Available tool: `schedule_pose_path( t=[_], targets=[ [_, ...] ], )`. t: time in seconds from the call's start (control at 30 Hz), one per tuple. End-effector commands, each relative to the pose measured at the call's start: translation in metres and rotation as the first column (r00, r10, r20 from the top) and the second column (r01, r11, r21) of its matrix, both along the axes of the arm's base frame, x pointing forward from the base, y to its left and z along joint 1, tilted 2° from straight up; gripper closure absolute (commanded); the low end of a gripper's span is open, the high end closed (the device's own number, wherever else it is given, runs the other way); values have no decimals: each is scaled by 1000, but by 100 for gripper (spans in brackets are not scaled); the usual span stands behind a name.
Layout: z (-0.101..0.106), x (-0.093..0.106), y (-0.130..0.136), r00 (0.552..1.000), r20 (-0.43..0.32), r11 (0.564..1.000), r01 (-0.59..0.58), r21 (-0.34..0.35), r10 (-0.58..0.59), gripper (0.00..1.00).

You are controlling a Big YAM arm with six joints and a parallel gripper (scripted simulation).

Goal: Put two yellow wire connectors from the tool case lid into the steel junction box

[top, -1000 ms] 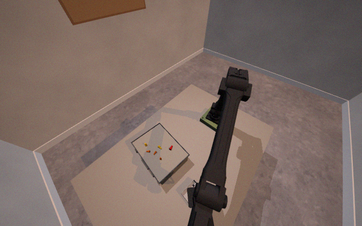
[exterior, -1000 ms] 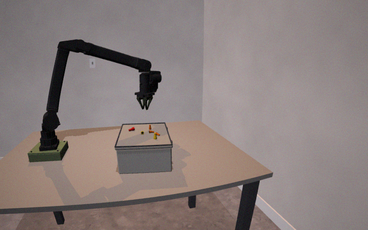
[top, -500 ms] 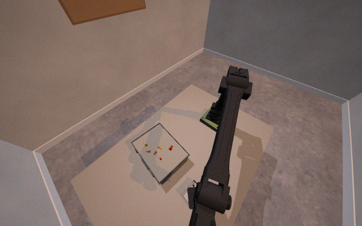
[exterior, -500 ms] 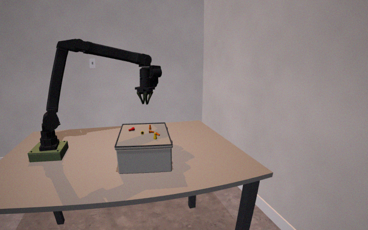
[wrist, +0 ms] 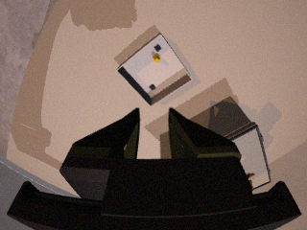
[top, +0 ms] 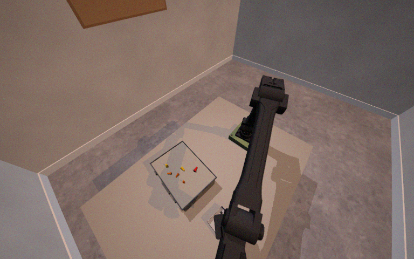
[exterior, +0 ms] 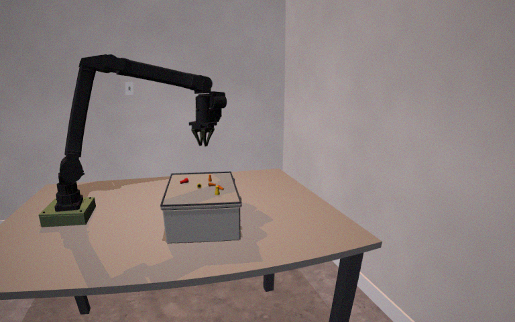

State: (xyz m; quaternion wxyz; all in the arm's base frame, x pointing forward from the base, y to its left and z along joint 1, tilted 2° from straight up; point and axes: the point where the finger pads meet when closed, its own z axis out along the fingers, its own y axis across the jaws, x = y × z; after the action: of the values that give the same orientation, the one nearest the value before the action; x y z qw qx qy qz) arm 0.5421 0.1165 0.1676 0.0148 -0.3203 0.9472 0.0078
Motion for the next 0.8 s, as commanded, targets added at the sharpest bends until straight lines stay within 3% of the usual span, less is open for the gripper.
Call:
schedule_pose_path(
  t=[0.0,0.17,0.23,0.3,0.73,0.77],
  targets=[
    [18,23,-29,999,41,1000,-14,3,13,72],
    [15,27,-60,998,43,999,-46,-1,46,72],
    [15,27,-60,998,43,999,-46,-1,46,72],
    [8,27,-97,996,35,997,-81,-5,81,72],
    [-15,2,-234,977,9,977,-215,-6,215,72],
    [-15,2,-234,977,9,977,-215,-6,215,72]
  ],
)
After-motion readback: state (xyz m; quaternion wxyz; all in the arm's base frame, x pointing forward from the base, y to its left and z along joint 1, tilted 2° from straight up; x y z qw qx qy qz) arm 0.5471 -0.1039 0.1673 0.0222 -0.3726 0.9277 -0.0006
